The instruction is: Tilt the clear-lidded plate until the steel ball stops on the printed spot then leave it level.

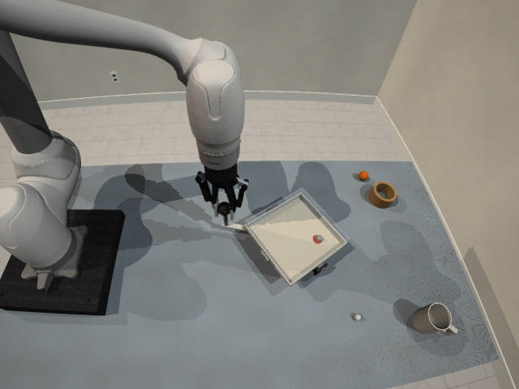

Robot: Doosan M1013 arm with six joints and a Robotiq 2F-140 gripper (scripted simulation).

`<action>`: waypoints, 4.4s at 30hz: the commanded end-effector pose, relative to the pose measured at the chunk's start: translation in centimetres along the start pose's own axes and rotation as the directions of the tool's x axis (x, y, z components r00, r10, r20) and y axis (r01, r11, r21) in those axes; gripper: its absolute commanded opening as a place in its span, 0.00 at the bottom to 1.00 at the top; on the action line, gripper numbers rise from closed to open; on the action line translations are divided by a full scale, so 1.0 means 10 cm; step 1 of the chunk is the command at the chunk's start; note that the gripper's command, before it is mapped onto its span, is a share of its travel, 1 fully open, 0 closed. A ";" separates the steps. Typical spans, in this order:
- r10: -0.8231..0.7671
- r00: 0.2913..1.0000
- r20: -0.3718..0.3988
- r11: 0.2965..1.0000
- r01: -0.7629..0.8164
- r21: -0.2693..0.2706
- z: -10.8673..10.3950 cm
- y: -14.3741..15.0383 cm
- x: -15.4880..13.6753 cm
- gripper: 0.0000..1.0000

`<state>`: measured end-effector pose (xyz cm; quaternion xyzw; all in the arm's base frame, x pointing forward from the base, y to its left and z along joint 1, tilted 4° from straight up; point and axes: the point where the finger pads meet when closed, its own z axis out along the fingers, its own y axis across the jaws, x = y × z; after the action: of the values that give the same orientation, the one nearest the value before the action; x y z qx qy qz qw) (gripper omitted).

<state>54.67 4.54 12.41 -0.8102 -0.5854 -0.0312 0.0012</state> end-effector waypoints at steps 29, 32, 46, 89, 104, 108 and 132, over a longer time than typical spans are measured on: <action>0.000 1.000 0.000 1.000 0.000 0.000 -0.02 0.01 0.00 0.00; 0.000 1.000 0.000 1.000 0.000 0.000 -0.02 0.01 0.00 0.00; 0.000 1.000 0.000 1.000 0.000 0.000 -0.02 0.01 0.00 0.00; 0.000 1.000 0.000 1.000 0.000 0.000 -0.02 0.01 0.00 0.00; 0.000 1.000 0.000 1.000 0.000 0.000 -0.02 0.01 0.00 0.36; 0.000 1.000 0.000 1.000 0.000 0.000 -0.02 0.01 0.00 0.36; 0.000 1.000 0.000 1.000 0.000 0.000 -0.02 0.01 0.00 0.36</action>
<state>54.73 4.50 12.62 -0.8102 -0.5854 -0.0310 0.0013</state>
